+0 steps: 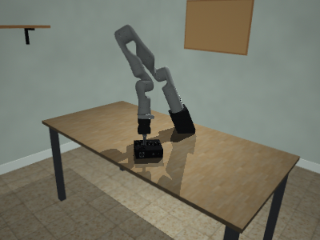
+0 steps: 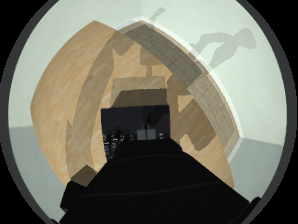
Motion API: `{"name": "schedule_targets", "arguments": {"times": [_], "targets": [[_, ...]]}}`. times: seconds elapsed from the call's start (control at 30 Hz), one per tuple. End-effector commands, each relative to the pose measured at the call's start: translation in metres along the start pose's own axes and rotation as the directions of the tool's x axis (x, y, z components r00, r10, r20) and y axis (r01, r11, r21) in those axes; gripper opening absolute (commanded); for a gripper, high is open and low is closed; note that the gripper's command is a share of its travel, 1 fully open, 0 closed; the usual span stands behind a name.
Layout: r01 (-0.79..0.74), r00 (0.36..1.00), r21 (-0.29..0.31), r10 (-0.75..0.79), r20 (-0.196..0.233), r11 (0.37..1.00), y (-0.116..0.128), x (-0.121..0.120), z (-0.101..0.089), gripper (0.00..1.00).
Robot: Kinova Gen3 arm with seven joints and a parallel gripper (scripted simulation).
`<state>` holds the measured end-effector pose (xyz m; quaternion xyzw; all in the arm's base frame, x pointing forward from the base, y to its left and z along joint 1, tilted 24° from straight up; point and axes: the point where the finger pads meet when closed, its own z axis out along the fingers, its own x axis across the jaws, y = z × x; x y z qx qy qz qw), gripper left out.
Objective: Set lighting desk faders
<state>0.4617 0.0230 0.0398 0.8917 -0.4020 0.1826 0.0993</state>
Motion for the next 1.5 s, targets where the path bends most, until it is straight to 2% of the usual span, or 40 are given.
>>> {"name": "schedule_targets", "arguments": {"times": [0.0, 1.47], "targets": [[-0.002, 1.0, 0.008, 0.002, -0.001, 1.0, -0.0039, -0.0006, 0.0028, 0.0], [-0.002, 1.0, 0.008, 0.002, -0.001, 1.0, 0.0029, -0.0006, 0.0066, 0.0]]}}
